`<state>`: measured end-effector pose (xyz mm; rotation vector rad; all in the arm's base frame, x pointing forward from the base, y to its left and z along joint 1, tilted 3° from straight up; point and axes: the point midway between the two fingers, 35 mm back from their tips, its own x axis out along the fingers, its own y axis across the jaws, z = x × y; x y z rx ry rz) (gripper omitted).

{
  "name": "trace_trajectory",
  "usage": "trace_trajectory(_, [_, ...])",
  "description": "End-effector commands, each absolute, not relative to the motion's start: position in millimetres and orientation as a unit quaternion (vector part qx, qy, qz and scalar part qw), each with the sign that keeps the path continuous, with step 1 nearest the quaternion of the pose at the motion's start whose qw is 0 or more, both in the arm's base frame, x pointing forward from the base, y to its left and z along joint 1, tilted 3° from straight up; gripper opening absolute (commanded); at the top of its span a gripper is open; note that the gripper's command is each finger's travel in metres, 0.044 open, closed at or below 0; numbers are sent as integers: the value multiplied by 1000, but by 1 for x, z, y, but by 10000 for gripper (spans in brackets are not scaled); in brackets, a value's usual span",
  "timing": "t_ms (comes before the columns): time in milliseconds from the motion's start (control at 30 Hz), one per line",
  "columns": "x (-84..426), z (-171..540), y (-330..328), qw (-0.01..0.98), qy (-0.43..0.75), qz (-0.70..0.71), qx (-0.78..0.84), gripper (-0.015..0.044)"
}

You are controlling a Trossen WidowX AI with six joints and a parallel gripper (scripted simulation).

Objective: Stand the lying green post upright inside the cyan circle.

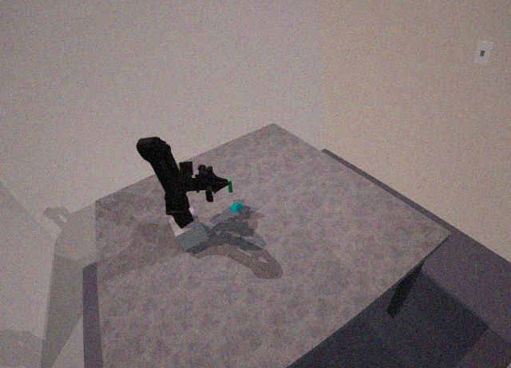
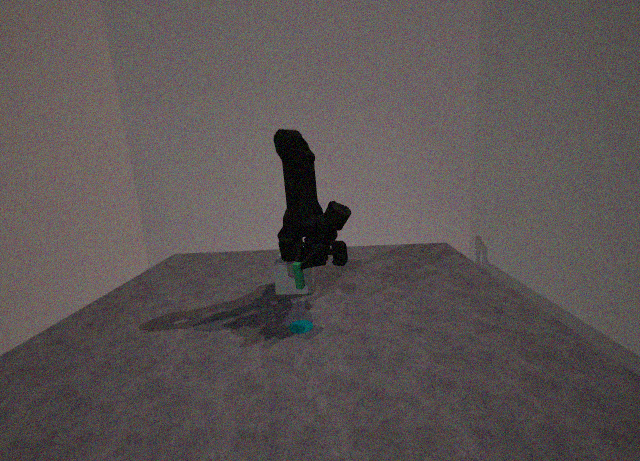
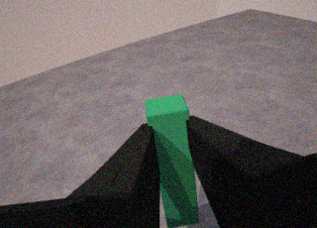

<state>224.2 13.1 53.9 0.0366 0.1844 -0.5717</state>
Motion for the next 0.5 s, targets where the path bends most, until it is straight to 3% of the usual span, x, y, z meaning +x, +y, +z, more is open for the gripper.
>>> trace_trajectory(0, [226, 48, 15, 955, 94, -281, 23, 23])
trace_trajectory(467, [229, 31, 18, 953, 96, -285, 32, 23])
